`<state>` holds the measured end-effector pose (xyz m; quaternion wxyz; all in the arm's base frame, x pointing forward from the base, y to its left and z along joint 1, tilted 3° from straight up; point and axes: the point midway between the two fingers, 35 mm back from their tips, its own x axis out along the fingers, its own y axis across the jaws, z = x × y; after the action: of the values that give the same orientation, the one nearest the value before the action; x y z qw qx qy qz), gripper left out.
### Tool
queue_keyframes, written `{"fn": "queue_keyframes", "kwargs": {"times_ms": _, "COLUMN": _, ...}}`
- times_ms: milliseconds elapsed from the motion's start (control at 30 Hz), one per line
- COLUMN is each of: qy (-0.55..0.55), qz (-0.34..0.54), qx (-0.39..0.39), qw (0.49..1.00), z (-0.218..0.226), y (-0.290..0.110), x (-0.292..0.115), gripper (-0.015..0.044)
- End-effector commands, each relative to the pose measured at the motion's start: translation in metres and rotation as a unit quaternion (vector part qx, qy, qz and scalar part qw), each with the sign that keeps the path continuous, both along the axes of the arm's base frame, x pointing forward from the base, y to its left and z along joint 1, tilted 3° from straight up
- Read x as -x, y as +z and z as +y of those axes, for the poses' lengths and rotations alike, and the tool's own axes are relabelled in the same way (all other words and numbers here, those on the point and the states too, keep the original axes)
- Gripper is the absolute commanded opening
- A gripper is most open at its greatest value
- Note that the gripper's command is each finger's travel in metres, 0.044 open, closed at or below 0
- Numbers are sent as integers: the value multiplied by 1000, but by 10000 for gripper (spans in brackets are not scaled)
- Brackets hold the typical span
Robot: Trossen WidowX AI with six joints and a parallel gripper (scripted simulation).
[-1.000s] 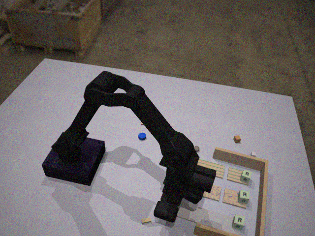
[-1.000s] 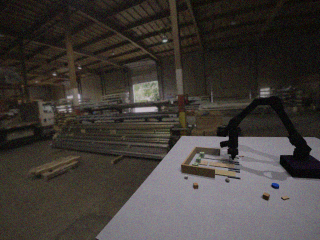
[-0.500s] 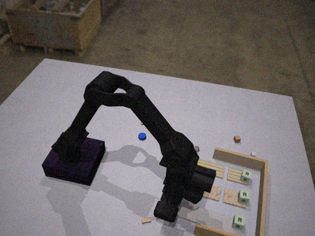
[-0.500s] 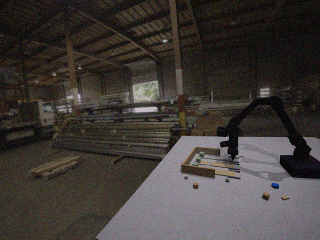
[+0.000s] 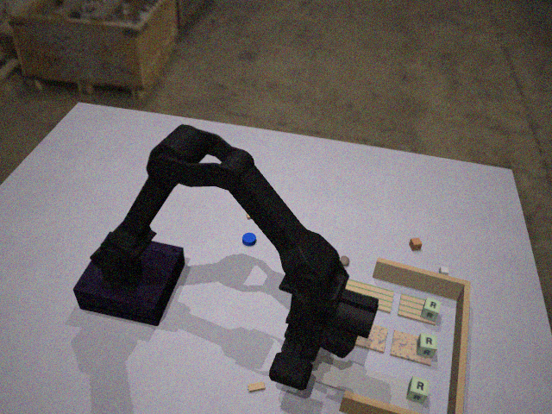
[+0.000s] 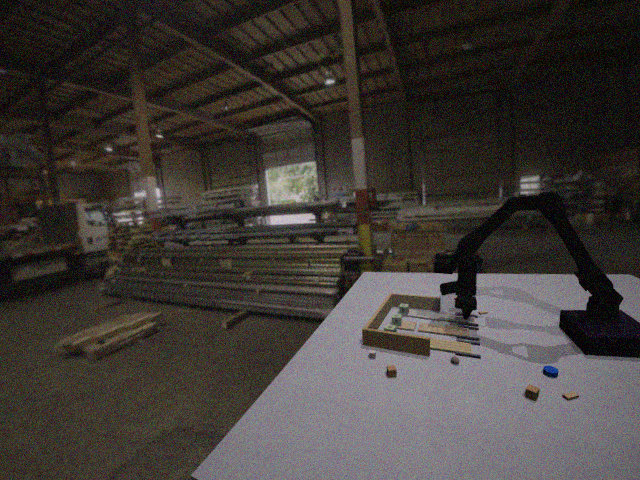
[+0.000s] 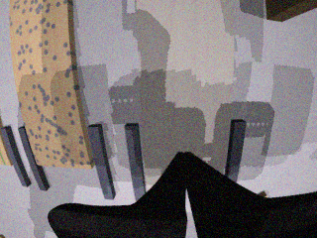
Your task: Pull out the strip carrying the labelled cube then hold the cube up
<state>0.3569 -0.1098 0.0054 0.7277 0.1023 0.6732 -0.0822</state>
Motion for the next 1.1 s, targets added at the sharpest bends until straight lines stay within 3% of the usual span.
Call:
{"fn": "queue_keyframes", "kwargs": {"times_ms": 0, "qy": 1, "qz": 2, "qx": 2, "qw": 1000, "z": -1, "y": -3, "x": 0, "gripper": 0}}
{"fn": "queue_keyframes", "kwargs": {"times_ms": 1067, "qy": 1, "qz": 3, "qx": 2, "qw": 1000, "z": 5, "y": -1, "x": 21, "gripper": 0}}
